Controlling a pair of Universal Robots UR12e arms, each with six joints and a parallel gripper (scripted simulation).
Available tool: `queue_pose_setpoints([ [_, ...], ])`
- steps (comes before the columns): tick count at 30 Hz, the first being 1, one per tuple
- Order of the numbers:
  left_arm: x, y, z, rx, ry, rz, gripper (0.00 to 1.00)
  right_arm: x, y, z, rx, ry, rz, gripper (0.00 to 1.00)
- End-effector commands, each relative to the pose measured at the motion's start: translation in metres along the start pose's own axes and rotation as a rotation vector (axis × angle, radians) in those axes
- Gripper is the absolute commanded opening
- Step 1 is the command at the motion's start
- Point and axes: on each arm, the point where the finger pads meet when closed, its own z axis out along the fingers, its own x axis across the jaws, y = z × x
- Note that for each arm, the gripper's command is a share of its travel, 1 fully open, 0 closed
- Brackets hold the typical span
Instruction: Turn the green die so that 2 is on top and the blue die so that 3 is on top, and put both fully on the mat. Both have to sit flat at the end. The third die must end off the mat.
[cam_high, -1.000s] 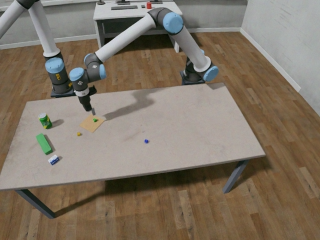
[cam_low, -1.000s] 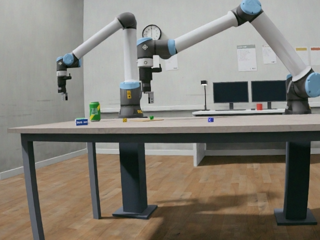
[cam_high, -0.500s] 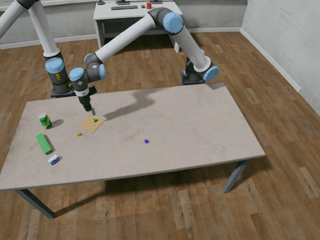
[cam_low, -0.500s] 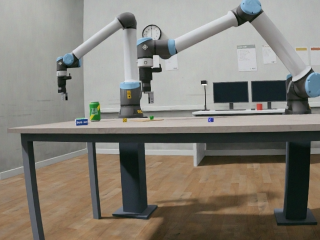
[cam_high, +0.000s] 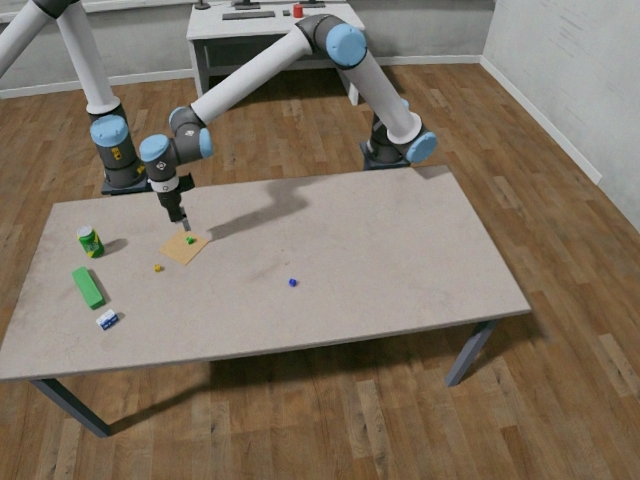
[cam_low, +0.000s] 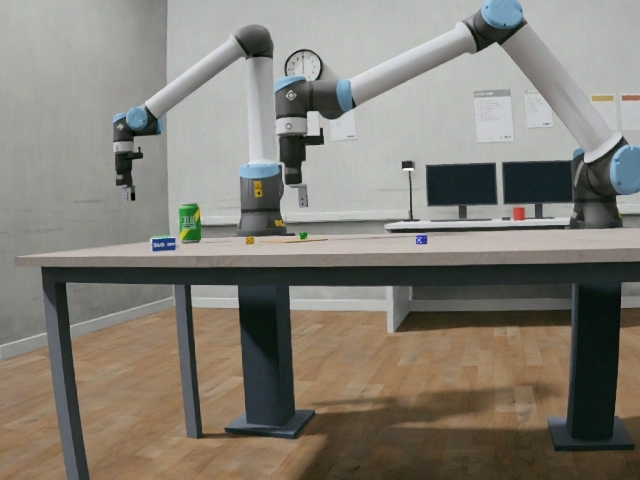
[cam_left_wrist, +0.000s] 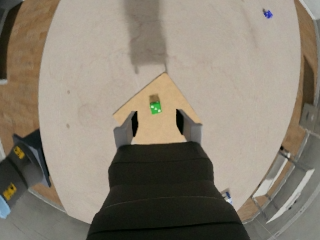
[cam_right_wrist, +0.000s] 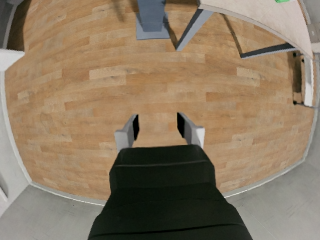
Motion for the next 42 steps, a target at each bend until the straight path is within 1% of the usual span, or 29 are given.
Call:
queue_pose_setpoints([
  [1, 0.001, 0.000, -0.001, -0.003, 0.000, 0.098, 1.00, 0.000, 0.001, -0.001, -0.002, 0.000, 0.000, 1.00],
  [2, 0.001, -0.001, -0.001, -0.003, 0.000, 0.134, 1.00, 0.000, 0.001, -0.001, -0.002, 0.000, 0.000, 1.00],
  [4, 0.001, -0.001, -0.001, -0.003, 0.000, 0.134, 1.00, 0.000, 0.001, -0.001, -0.002, 0.000, 0.000, 1.00],
  [9, 0.002, -0.002, 0.001, -0.003, 0.000, 0.338, 1.00, 0.000, 0.001, -0.001, -0.002, 0.000, 0.000, 1.00],
  [19, 0.003, -0.002, 0.005, -0.003, 0.001, 0.790, 1.00, 0.000, 0.001, -0.001, -0.002, 0.000, 0.000, 1.00],
  [21, 0.003, -0.002, 0.005, -0.003, 0.001, 0.790, 1.00, 0.000, 0.001, -0.001, -0.002, 0.000, 0.000, 1.00],
  [26, 0.002, 0.000, 0.007, -0.003, 0.001, 0.994, 1.00, 0.000, 0.001, -0.001, -0.002, 0.000, 0.000, 1.00],
  [30, 0.001, 0.001, 0.008, -0.003, 0.001, 1.129, 1.00, 0.000, 0.001, -0.001, -0.002, 0.000, 0.000, 1.00],
  [33, 0.000, 0.002, 0.009, -0.003, 0.001, 1.209, 1.00, 0.000, 0.001, -0.001, -0.002, 0.000, 0.000, 1.00],
  [36, 0.000, 0.002, 0.009, -0.003, 0.002, 1.270, 1.00, 0.000, 0.001, -0.001, -0.002, 0.000, 0.000, 1.00],
  [38, 0.000, 0.002, 0.009, -0.003, 0.002, 1.270, 1.00, 0.000, 0.001, -0.001, -0.002, 0.000, 0.000, 1.00],
  [42, -0.001, 0.003, 0.009, -0.003, 0.002, 1.321, 1.00, 0.000, 0.001, -0.001, -0.002, 0.000, 0.000, 1.00],
])
